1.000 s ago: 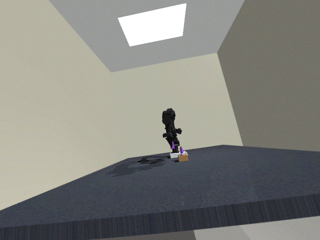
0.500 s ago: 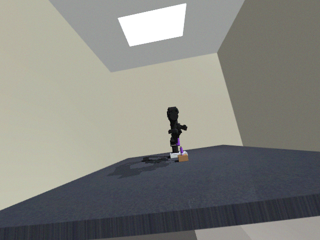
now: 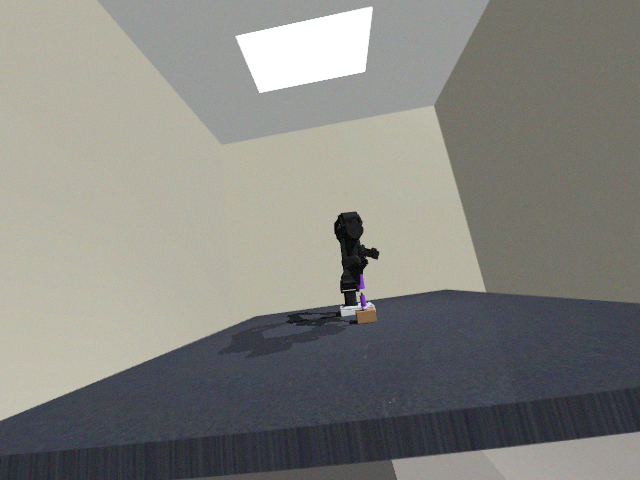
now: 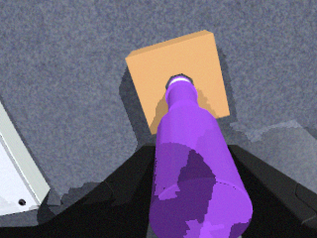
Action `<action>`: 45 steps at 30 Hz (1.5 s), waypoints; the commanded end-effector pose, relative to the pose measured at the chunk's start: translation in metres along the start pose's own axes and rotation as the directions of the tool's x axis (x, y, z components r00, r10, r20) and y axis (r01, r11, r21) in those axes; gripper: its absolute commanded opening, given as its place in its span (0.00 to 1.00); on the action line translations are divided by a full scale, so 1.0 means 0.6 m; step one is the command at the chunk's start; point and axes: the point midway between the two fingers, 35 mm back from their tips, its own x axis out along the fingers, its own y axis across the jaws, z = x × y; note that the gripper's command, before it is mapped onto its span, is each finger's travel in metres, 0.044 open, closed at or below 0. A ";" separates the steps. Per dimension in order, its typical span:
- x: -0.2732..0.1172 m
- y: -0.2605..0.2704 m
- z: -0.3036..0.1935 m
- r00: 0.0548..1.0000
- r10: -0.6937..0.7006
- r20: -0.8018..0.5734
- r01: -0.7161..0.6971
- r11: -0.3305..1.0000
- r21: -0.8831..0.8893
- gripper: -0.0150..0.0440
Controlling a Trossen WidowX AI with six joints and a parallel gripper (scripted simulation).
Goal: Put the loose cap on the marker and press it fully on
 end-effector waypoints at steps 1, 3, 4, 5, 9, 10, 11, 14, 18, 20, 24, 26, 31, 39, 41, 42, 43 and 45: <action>0.006 0.000 0.000 1.000 0.001 -0.003 -0.001 1.000 0.005 0.25; 0.011 -0.001 0.000 1.000 0.001 -0.003 -0.001 1.000 0.005 0.25; 0.014 -0.001 0.000 1.000 0.001 -0.003 -0.001 1.000 0.005 0.25; 0.016 -0.001 0.000 1.000 0.001 -0.003 0.000 1.000 0.005 0.25; 0.027 -0.002 0.000 1.000 0.000 -0.003 0.000 1.000 0.005 0.25; 0.030 -0.002 0.000 1.000 0.000 -0.003 0.000 1.000 0.005 0.25; 0.033 -0.002 0.000 1.000 0.000 -0.003 0.000 1.000 0.005 0.25; 0.041 -0.002 0.000 1.000 0.000 -0.003 0.000 1.000 0.005 0.25; 0.052 -0.002 0.000 1.000 0.001 -0.003 0.000 1.000 0.005 0.25; 0.057 -0.002 0.000 1.000 0.001 -0.003 0.000 1.000 0.005 0.25; 0.068 -0.002 0.000 1.000 0.001 -0.003 -0.001 1.000 0.005 0.25; 0.074 -0.001 0.000 1.000 0.001 -0.003 -0.001 1.000 0.005 0.25; 0.087 0.000 0.000 1.000 0.001 -0.003 -0.001 1.000 0.005 0.25; 0.094 0.000 0.000 1.000 0.001 -0.003 -0.001 1.000 0.005 0.25; 0.094 0.000 0.000 1.000 0.001 -0.003 -0.001 1.000 0.005 0.25; 0.094 0.000 0.000 1.000 0.001 -0.003 -0.001 1.000 0.005 0.25; 0.094 0.000 0.000 1.000 0.001 -0.003 -0.001 1.000 0.005 0.25; 0.093 0.001 0.000 1.000 0.002 -0.001 -0.002 1.000 0.000 0.34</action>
